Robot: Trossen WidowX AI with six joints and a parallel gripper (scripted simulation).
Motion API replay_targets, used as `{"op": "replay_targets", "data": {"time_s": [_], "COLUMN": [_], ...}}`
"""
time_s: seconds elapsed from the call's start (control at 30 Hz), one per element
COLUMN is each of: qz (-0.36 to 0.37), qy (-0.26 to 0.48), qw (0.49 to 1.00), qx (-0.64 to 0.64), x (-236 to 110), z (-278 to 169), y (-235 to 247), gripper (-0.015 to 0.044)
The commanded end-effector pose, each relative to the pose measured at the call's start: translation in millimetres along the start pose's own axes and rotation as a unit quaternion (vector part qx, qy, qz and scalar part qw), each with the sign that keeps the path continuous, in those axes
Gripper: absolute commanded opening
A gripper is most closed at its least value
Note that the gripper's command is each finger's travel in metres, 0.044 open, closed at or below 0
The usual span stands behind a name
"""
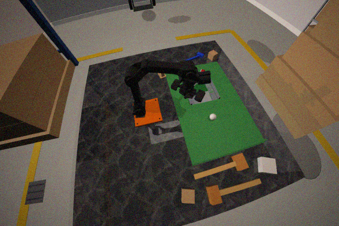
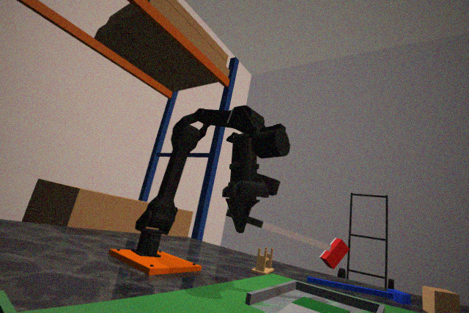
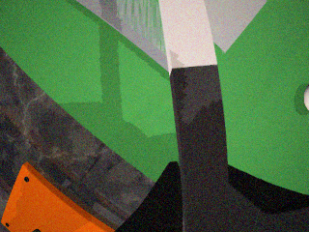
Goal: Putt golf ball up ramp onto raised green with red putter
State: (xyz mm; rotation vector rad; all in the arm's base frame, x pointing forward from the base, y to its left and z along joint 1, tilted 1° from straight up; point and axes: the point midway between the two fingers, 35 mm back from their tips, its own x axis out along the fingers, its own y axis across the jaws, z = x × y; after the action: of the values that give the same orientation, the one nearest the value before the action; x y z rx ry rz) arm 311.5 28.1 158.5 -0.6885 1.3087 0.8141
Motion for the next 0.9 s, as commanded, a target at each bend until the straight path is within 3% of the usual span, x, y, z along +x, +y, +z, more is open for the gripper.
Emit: {"op": "replay_targets", "data": {"time_s": [0.0,0.87], "qz": [-0.010,-0.040], "qy": [0.002,0.044], "qw": [0.999,0.941], "qx": [0.045,0.332], "x": [-7.0,-32.5], "z": [-15.2,-147.7], "y": [-15.4,-71.1], "gripper": [0.0000,0.0000]}}
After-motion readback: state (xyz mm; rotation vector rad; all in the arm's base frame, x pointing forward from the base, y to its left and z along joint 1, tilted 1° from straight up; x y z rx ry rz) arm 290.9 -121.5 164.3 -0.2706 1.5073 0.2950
